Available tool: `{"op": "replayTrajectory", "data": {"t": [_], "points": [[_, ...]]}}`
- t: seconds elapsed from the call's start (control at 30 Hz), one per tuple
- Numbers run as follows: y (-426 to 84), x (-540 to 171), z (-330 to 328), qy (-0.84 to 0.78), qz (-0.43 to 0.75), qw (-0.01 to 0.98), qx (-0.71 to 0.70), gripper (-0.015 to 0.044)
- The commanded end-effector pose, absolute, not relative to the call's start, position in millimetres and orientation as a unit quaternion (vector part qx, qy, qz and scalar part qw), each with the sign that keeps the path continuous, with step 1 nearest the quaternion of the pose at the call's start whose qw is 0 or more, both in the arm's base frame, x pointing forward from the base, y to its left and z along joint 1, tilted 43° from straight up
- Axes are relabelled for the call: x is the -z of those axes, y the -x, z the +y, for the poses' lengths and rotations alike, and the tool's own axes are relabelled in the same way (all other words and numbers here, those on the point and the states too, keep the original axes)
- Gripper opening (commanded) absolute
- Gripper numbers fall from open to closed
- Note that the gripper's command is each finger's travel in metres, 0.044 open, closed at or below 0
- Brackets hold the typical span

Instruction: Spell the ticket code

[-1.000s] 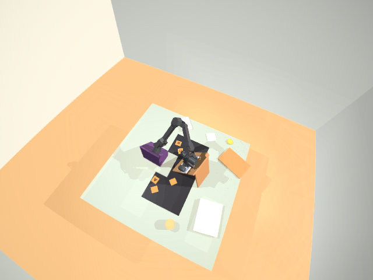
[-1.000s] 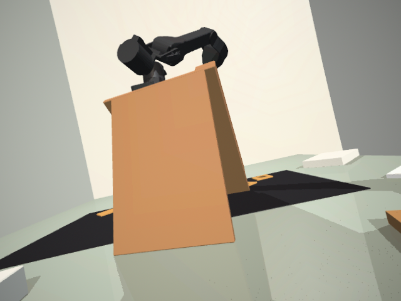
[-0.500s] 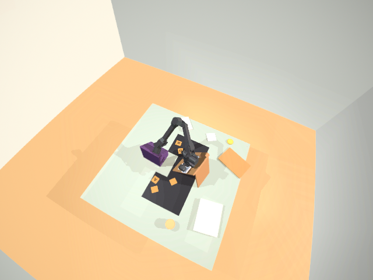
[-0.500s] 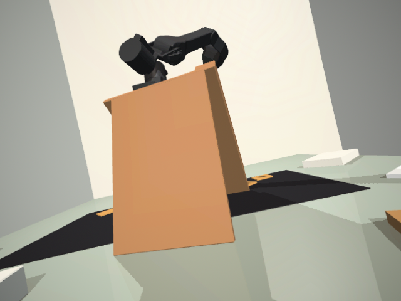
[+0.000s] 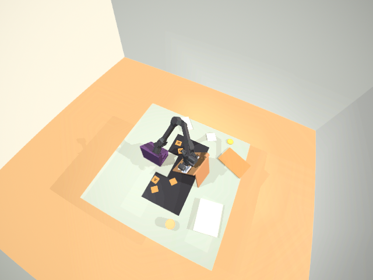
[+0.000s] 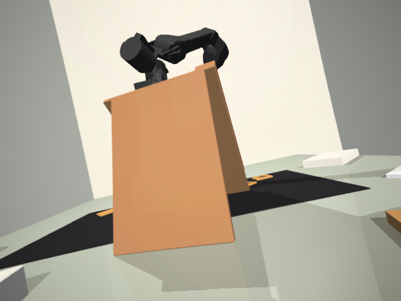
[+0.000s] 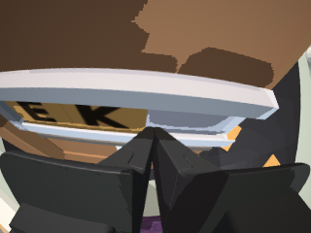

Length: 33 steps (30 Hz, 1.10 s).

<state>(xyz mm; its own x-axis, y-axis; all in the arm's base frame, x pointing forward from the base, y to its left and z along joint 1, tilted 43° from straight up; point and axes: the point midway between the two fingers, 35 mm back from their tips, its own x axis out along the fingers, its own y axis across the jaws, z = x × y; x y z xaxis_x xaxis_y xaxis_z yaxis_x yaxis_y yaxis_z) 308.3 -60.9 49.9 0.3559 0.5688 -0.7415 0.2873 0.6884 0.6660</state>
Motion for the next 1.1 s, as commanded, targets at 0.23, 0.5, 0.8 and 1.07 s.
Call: {"op": "replayTrajectory", "data": {"t": [0.23, 0.5, 0.8, 1.07], "points": [[-294, -57, -63, -0.384, 0.559, 0.729, -0.097, 0.0], [-291, -60, -64, -0.379, 0.557, 0.732, -0.099, 0.0026], [-248, -124, -83, -0.139, 0.428, 0.858, -0.246, 0.0263], [-206, -176, -82, 0.146, 0.277, 0.898, -0.309, 0.044]]}}
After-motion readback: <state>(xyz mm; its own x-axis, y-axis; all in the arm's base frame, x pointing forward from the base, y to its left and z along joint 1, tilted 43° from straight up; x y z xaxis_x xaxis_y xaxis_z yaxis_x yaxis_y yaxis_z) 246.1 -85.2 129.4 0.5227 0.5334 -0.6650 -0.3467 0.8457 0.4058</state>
